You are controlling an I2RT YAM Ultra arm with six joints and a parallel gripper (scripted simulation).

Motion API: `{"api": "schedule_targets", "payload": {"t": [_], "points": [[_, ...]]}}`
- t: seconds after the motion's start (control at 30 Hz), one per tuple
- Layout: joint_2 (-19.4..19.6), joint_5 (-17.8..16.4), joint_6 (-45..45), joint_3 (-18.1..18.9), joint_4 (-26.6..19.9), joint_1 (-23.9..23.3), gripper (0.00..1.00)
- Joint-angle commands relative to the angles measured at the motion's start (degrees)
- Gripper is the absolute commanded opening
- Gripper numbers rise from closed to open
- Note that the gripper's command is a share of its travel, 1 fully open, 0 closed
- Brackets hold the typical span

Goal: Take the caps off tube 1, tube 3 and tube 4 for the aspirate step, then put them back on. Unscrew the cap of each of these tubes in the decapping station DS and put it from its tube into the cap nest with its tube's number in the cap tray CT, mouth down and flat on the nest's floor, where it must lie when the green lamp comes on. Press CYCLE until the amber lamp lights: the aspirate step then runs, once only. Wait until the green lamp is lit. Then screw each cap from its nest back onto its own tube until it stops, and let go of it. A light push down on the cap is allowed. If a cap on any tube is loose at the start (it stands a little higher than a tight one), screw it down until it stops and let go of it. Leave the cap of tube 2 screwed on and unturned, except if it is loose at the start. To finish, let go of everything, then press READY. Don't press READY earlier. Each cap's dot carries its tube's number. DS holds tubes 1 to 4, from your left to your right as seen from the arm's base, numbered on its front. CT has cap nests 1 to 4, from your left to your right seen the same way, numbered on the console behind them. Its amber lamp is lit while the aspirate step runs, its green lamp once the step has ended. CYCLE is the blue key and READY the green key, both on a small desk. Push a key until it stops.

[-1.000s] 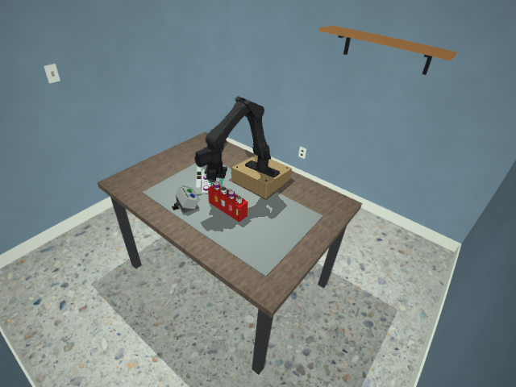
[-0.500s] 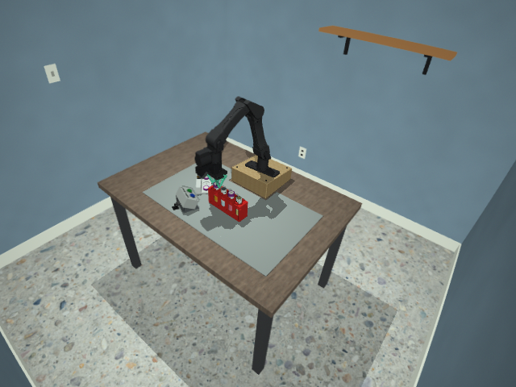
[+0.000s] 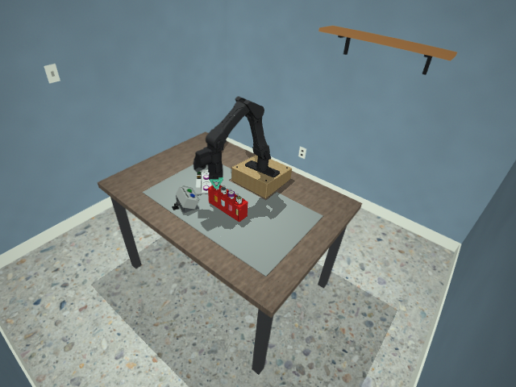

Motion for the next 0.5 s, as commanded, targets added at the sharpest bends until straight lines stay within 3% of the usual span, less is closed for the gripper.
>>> {"api": "schedule_targets", "payload": {"t": [0.0,0.03,0.1,0.2,0.3,0.47], "points": [[-0.3,0.0,15.4,0.4,0.0,0.0,0.49],[-0.3,0.0,15.4,0.4,0.0,0.0,0.49],[-0.3,0.0,24.0,0.5,0.0,0.0,0.49],[-0.3,0.0,25.0,0.5,0.0,0.0,0.49],[-0.2,0.0,38.5,0.5,0.0,0.0,0.49],[-0.1,0.0,48.9,0.6,0.0,0.1,0.49]]}}
